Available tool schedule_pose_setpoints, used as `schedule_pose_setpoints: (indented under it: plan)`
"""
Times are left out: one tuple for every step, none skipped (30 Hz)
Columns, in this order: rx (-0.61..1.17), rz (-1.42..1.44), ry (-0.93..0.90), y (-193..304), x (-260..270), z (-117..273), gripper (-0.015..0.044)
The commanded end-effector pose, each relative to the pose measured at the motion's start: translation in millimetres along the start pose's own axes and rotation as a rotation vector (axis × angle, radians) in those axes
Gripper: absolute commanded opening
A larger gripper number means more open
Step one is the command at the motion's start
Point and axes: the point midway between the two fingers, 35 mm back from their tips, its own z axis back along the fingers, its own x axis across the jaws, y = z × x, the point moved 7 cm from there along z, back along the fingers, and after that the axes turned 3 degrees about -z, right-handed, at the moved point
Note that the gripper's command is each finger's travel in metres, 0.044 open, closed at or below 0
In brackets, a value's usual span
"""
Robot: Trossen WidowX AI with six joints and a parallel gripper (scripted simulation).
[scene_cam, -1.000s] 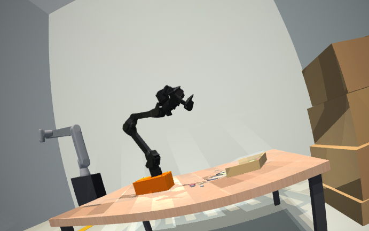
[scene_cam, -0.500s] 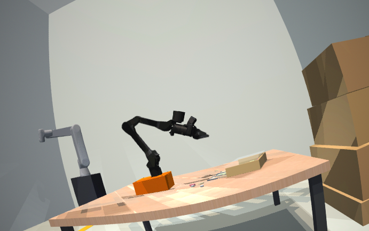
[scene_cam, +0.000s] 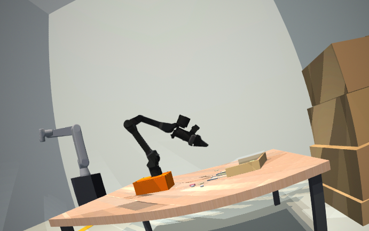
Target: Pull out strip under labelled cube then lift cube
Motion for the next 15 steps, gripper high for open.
schedule_pose_setpoints:
  plan:
    - [0.145, -0.042, 0.004, -12.3, 3.7, -22.5, 0.0242]
    - [0.192, -0.054, 0.008, -15.1, 4.8, -29.6, 0.0216]
    - [0.239, -0.067, 0.013, -17.6, 5.8, -36.8, 0.019]
    - [0.286, -0.079, 0.019, -19.7, 6.8, -44.1, 0.0164]
    - [0.333, -0.091, 0.025, -21.5, 7.9, -51.6, 0.0137]
    - [0.379, -0.103, 0.032, -22.9, 8.9, -59.2, 0.0111]
    - [0.426, -0.115, 0.04, -23.9, 9.9, -66.8, 0.0085]
    - [0.473, -0.126, 0.049, -24.5, 11.0, -74.5, 0.0059]
    - [0.519, -0.138, 0.059, -24.7, 12.0, -82.3, 0.0032]
    - [0.566, -0.149, 0.069, -24.6, 13.0, -90.1, 0.0006]
    - [0.612, -0.16, 0.081, -24.0, 14.0, -97.9, 0.0]
    - [0.658, -0.171, 0.093, -23.1, 15.0, -105.7, 0.0]
    - [0.704, -0.181, 0.106, -21.7, 16.0, -113.5, 0.0]
    - [0.75, -0.191, 0.119, -20.0, 16.9, -121.2, 0.0]
    - [0.796, -0.201, 0.134, -17.8, 17.9, -128.9, 0.0]
